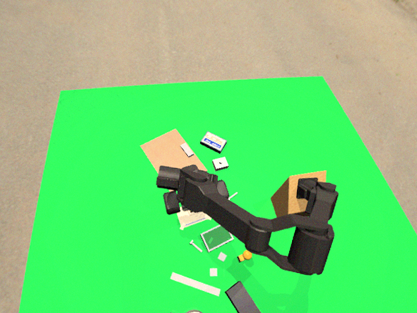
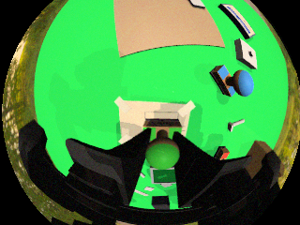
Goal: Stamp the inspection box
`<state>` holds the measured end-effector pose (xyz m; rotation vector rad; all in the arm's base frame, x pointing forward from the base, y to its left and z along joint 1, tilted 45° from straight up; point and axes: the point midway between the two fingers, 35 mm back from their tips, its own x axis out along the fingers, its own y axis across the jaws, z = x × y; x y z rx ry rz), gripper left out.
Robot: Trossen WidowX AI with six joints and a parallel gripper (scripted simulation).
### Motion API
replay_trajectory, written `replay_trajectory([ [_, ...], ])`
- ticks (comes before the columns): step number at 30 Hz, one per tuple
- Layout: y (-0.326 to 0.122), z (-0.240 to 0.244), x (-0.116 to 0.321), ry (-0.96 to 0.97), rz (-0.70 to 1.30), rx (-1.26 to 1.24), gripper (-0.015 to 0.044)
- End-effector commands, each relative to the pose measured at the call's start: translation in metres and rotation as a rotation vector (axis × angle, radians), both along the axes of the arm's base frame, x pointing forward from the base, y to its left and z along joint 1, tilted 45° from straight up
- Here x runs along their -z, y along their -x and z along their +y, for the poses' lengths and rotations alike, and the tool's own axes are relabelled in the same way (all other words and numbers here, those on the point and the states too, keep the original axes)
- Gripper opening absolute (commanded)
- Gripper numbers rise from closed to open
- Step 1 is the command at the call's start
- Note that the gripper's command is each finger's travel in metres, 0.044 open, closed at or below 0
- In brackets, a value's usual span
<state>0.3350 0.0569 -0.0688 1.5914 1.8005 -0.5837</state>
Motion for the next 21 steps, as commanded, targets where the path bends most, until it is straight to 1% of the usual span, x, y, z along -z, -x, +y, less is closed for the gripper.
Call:
replay_trajectory([
  [1, -0.001, -0.005, -0.004, 0.003, -0.003, -0.001, 0.0000],
  [21, -0.003, -0.028, -0.027, 0.005, -0.003, -0.001, 0.0000],
])
